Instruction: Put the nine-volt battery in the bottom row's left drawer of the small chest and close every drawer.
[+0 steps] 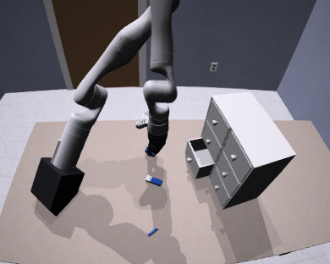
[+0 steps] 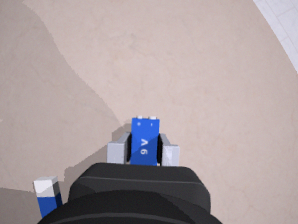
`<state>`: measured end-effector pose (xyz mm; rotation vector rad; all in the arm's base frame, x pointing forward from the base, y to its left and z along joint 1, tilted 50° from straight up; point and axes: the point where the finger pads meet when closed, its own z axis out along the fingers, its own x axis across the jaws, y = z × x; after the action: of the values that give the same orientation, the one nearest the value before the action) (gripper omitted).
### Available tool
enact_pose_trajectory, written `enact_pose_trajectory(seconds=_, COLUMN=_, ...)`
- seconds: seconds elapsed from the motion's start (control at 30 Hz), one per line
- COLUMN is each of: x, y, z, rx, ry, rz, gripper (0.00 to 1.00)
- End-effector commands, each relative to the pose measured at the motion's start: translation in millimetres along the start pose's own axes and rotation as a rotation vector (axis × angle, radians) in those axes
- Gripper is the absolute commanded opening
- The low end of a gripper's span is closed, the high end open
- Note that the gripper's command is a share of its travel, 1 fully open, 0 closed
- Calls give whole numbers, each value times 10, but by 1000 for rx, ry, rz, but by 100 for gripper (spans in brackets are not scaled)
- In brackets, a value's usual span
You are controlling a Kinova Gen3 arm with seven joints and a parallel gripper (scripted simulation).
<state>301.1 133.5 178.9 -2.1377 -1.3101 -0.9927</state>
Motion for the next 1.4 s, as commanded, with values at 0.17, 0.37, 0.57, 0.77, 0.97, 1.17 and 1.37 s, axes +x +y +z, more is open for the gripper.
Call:
enact_pose_trajectory(seconds=0.17, x=10, y=53, z=-211, rx=-13, ry=-1, rz=12, gripper=51)
enact_pose_trajectory(seconds=0.37, x=8, y=47, z=-444, rx=-13, ry=-2, rz=11, gripper=51)
enact_pose_trajectory(seconds=0.57, x=6, y=43, z=-609, rx=-13, ry=-3, rz=9, gripper=51)
enact_pose_trajectory(seconds=0.77, x=2, y=38, z=-801, rx=-12, ry=-3, rz=-1, gripper=51)
enact_pose_trajectory(seconds=0.97, x=19, y=55, z=-888, rx=-18, ry=2, rz=2, gripper=51)
enact_pose_trajectory(seconds=1.17, x=25, y=44, z=-893, rx=-18, ry=5, rz=7, gripper=51)
enact_pose_trajectory(seconds=1.37, x=25, y=44, z=-893, rx=-18, ry=5, rz=7, gripper=51)
